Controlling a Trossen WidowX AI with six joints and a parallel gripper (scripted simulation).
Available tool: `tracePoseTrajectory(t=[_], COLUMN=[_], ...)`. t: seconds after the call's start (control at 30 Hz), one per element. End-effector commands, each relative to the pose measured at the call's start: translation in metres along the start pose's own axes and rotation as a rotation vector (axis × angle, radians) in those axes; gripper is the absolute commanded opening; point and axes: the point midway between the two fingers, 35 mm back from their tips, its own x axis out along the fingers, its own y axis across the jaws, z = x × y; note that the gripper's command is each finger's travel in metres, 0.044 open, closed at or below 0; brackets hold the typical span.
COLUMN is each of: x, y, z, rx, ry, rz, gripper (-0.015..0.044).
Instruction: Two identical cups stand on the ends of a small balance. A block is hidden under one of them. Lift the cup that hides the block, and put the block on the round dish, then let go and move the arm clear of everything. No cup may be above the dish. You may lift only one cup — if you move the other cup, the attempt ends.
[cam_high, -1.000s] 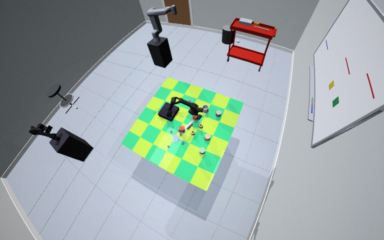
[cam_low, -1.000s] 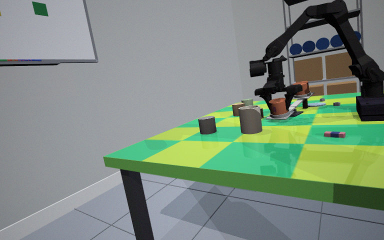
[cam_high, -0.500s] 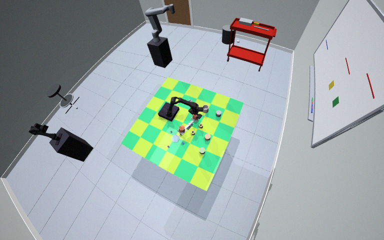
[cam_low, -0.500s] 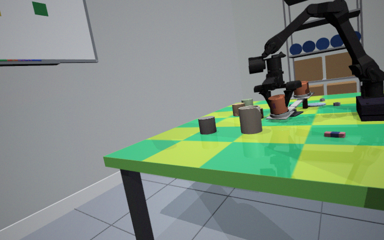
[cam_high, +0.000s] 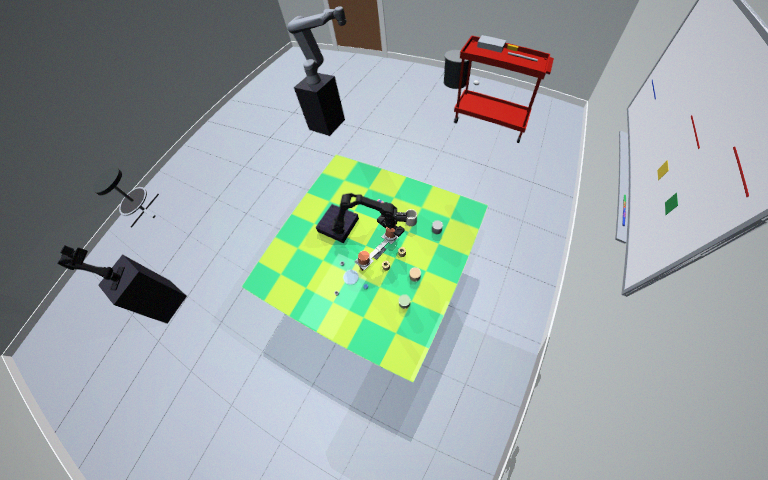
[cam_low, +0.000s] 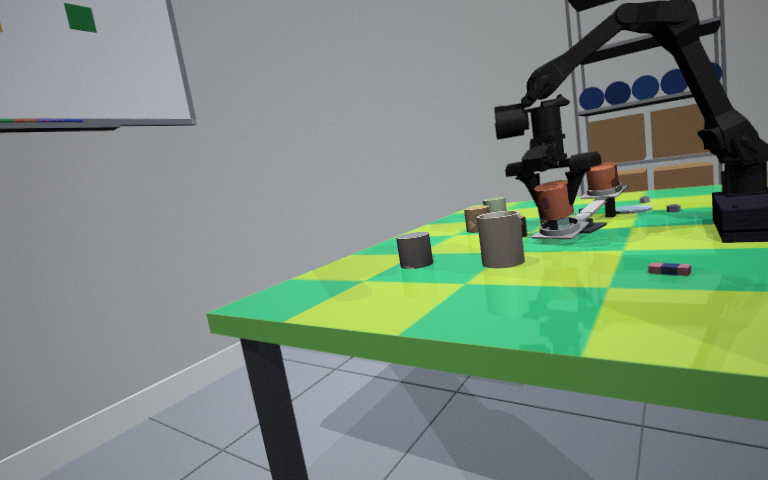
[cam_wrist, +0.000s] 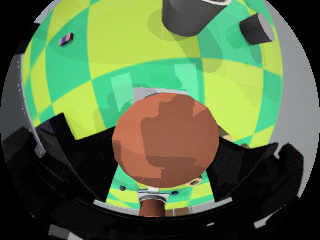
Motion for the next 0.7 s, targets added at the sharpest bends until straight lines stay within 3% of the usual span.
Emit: tracePoseTrajectory(t=[0.0, 0.67], x=[-0.008, -0.034], y=[-0.002, -0.002], z=[0.001, 0.002], rx=[-0.003, -0.003], ry=[-0.005, -0.005], rz=[-0.004, -0.004], gripper=[0.0, 0.0])
